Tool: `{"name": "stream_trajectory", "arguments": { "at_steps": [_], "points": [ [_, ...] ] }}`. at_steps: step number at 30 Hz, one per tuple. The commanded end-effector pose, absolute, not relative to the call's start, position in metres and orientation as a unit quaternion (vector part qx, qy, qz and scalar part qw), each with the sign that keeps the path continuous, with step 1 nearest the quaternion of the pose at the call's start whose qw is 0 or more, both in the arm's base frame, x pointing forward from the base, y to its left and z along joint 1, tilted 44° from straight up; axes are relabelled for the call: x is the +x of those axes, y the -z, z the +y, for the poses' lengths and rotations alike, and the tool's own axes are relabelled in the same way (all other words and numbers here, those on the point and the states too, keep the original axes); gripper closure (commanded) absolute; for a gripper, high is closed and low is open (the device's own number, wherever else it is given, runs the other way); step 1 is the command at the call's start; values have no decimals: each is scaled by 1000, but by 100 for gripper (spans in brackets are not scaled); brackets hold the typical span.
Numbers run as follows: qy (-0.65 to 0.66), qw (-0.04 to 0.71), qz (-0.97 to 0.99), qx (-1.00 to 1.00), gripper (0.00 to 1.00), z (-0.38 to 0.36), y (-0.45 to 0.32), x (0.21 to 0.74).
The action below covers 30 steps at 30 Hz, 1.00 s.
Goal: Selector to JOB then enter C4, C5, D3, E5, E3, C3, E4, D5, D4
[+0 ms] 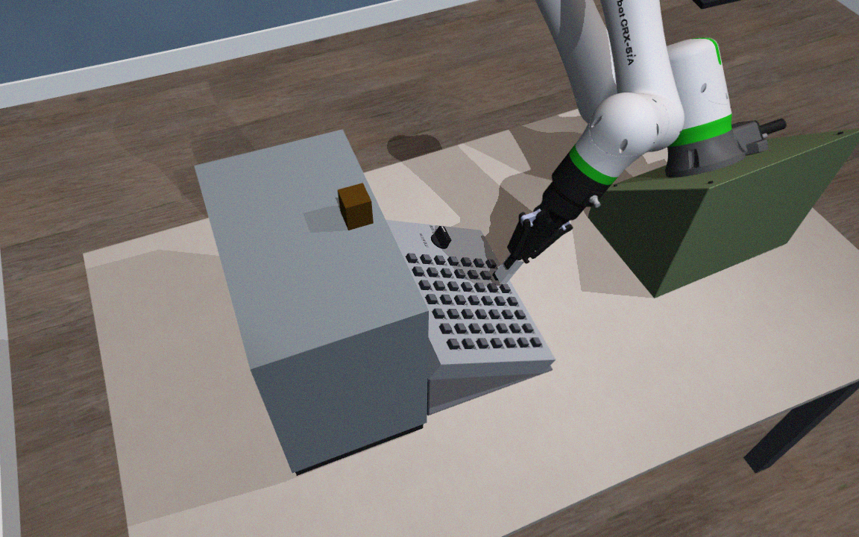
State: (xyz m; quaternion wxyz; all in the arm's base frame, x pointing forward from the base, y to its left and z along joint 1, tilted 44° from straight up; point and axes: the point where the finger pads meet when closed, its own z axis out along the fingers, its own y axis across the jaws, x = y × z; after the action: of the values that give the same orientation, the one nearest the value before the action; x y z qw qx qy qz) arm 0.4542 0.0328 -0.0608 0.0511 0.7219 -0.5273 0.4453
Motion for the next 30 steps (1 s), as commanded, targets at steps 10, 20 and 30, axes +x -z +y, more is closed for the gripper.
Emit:
{"name": "stream_trajectory", "arguments": {
  "at_steps": [10, 20, 30],
  "points": [
    [-445, 51, -527, 722, 100, 37, 57, 451],
    [-445, 51, -527, 722, 100, 30, 32, 471],
    [-445, 51, -527, 722, 100, 27, 20, 480]
  ]
}}
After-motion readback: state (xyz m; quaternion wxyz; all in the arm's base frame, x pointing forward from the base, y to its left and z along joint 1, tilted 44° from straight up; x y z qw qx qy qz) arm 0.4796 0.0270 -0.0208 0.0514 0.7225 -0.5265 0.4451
